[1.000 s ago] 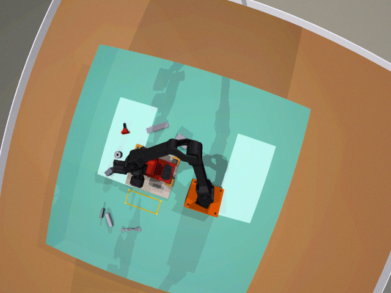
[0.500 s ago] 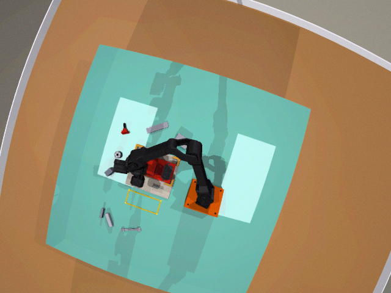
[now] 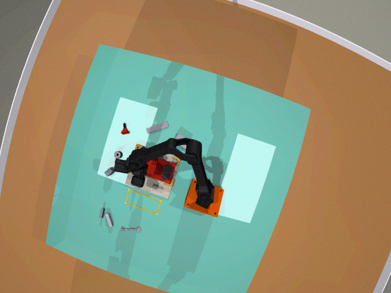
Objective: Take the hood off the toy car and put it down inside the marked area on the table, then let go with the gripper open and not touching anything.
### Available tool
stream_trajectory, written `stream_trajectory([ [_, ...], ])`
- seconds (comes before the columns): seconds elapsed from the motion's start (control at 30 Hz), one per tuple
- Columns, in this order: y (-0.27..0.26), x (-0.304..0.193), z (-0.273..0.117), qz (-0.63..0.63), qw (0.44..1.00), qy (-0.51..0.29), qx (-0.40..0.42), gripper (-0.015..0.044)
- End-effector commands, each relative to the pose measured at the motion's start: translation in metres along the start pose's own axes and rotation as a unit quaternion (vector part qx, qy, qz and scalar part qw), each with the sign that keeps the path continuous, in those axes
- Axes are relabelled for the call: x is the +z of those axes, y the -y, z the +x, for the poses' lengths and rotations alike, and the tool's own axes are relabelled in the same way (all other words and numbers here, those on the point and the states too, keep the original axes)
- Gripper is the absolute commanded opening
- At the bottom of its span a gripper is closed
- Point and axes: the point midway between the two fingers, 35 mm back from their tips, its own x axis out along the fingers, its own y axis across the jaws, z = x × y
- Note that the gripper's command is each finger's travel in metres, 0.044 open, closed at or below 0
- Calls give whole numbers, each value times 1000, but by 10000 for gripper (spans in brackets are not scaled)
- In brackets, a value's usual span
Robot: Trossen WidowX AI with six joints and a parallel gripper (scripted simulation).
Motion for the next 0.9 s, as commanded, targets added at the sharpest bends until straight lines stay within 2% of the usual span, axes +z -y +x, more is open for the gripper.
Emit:
stream_trajectory([
  [0.0,0,-1,4,-3,1000,0,-3,440],
  [0.87,0,-2,18,-3,1000,0,-3,440],
])
